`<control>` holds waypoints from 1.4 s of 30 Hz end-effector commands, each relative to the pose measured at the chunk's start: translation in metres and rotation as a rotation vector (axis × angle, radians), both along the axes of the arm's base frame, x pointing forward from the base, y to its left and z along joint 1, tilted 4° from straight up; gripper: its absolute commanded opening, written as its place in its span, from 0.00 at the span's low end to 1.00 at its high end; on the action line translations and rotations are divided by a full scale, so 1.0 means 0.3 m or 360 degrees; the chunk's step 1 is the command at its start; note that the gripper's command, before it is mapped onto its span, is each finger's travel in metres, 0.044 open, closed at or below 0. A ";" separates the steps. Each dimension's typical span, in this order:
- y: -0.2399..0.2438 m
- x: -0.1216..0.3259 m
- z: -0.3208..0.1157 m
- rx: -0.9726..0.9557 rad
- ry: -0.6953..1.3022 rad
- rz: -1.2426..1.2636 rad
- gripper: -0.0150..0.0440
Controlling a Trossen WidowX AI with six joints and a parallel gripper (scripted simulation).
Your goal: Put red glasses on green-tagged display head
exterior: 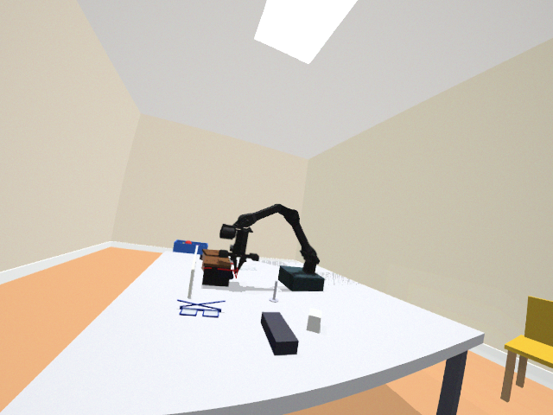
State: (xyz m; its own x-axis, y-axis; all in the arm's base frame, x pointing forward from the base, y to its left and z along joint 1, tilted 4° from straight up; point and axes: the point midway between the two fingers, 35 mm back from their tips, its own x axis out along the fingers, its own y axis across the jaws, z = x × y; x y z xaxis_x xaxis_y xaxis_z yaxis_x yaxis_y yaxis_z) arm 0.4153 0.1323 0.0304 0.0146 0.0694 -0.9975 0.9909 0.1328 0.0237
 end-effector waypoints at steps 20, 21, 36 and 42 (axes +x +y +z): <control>0.000 0.000 -0.013 0.0000 0.0000 0.0000 0.44; 0.000 0.000 -0.013 0.0000 0.0000 0.0000 0.44; -0.011 -0.014 0.103 -0.0003 0.0011 0.0007 0.44; -0.026 -0.109 0.120 -0.0004 0.0015 0.0007 0.44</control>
